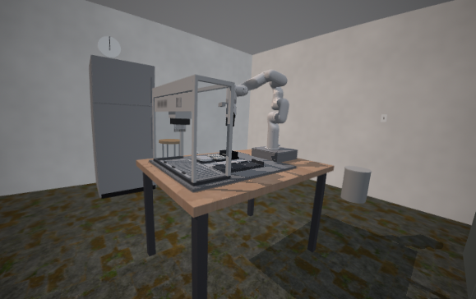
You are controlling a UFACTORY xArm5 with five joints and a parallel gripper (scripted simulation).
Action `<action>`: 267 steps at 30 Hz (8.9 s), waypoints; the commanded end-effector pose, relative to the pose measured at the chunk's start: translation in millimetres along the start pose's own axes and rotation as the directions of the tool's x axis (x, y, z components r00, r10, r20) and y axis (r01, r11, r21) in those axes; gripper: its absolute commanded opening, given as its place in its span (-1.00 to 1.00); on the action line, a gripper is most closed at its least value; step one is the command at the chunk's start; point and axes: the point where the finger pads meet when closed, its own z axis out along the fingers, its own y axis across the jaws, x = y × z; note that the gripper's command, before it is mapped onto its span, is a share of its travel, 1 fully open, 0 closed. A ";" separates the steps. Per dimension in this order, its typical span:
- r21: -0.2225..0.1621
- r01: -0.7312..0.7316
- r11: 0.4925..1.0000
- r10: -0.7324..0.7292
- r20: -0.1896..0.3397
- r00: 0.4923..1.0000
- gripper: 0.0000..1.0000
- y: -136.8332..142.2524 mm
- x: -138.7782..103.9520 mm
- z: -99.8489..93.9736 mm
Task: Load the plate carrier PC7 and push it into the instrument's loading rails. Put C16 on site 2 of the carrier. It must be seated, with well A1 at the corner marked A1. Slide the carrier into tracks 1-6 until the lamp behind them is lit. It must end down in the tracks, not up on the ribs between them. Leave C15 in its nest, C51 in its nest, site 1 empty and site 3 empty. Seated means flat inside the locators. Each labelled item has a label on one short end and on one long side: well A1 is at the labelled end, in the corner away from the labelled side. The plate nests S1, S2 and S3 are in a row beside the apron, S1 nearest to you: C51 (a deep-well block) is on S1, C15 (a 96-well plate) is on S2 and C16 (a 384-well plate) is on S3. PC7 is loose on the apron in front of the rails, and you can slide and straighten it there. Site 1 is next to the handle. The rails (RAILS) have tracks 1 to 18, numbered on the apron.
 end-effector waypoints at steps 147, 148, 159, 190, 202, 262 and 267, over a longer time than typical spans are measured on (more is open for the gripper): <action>0.011 0.941 -0.337 -0.941 -0.001 -0.337 1.00 -7.5 188.2 204.5; 0.011 0.941 -0.337 -0.941 -0.001 -0.337 1.00 -7.5 188.2 204.5; 0.011 0.941 -0.337 -0.941 -0.001 -0.337 1.00 -7.5 188.1 211.3; 0.011 0.941 -0.337 -0.941 -0.001 -0.337 1.00 -7.4 187.9 225.9; 0.011 0.941 -0.337 -0.941 -0.001 -0.337 1.00 -7.4 187.8 231.3; 0.011 0.941 -0.337 -0.941 -0.001 -0.337 -1.00 -7.4 187.8 230.6; 0.011 0.941 -0.337 -0.941 -0.001 -0.337 -1.00 -7.4 187.8 230.6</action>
